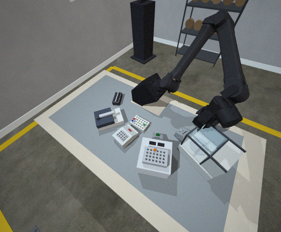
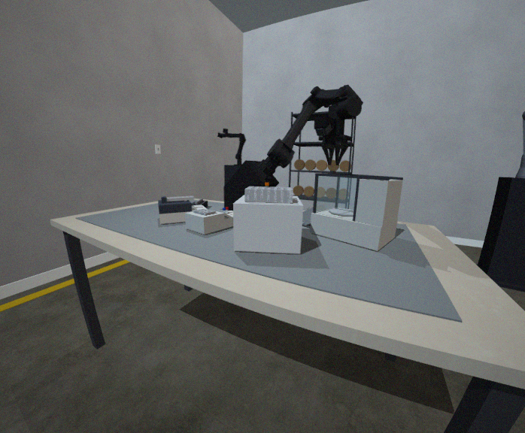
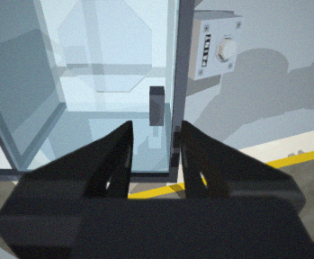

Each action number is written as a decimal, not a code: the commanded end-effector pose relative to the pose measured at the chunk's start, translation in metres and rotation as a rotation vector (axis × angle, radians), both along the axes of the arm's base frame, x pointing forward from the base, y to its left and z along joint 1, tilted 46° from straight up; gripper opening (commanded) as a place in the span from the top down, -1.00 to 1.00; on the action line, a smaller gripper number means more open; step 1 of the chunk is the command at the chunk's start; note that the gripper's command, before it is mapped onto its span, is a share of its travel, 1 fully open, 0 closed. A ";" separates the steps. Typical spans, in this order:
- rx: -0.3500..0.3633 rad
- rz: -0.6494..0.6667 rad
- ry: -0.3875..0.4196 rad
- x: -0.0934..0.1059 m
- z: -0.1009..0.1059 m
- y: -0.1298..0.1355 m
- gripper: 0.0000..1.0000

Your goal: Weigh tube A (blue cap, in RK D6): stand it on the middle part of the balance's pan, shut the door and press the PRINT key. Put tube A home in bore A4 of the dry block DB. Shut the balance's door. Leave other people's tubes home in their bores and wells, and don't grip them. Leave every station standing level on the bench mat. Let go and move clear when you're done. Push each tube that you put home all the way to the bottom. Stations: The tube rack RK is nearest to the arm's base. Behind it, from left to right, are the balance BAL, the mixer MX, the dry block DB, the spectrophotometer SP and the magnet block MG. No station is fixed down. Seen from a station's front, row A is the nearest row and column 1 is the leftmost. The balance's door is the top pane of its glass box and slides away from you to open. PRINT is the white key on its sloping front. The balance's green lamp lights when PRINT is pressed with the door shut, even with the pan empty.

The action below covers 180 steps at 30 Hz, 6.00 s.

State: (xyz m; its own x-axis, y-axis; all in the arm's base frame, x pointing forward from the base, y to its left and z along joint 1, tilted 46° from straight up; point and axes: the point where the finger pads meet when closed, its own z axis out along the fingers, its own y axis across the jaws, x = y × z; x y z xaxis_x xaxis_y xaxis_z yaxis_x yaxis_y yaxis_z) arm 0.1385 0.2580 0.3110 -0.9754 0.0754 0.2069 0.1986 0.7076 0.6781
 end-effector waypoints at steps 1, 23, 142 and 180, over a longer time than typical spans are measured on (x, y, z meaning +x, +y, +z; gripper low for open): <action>0.006 -0.008 0.007 0.000 -0.002 0.009 0.40; 0.026 -0.011 -0.014 0.001 -0.005 0.023 0.40; 0.040 -0.008 -0.022 0.008 0.022 0.049 0.88; 0.042 -0.007 -0.020 0.014 0.045 0.073 0.88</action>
State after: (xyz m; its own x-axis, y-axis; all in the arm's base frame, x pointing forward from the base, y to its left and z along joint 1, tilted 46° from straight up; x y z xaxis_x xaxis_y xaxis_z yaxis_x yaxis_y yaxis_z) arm 0.1469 0.3157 0.3293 -0.9735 0.0816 0.2135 0.2076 0.7070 0.6761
